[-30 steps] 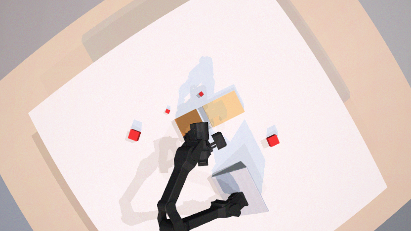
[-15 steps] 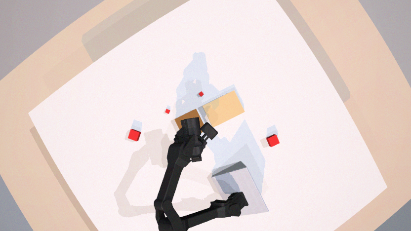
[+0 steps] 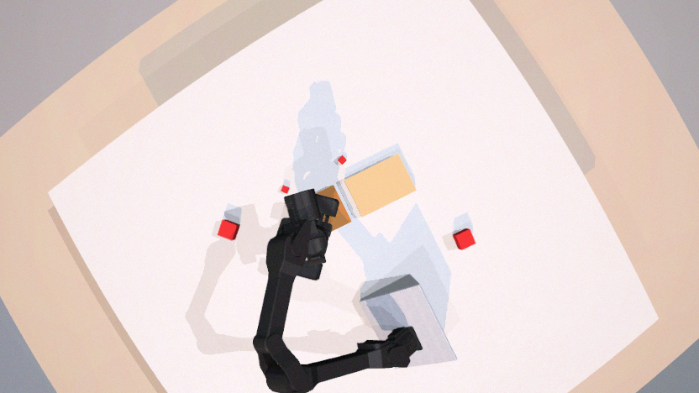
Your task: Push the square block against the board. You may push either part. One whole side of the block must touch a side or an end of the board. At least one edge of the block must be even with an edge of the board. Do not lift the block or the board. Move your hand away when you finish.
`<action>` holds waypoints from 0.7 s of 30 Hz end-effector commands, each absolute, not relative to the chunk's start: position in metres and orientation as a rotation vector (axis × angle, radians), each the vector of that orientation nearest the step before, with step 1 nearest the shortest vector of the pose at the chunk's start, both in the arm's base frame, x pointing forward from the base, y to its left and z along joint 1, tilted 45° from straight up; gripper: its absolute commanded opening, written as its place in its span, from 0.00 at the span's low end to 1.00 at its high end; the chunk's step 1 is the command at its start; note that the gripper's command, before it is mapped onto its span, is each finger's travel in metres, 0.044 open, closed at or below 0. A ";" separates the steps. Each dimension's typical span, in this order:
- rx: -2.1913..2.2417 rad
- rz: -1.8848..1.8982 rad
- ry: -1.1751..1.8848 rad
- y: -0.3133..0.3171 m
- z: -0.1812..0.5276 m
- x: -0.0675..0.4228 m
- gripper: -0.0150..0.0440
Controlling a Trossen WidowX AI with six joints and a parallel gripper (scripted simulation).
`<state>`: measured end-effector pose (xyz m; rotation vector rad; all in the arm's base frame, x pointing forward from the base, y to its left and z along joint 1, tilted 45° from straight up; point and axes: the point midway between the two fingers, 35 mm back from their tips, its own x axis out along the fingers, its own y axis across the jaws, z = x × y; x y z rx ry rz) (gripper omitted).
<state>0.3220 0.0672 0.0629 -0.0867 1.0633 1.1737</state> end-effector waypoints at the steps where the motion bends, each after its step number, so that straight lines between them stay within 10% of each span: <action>1: -0.200 1.263 0.972 0.075 0.068 0.331 0.25; 21: -0.636 1.519 0.588 0.101 0.093 0.362 0.25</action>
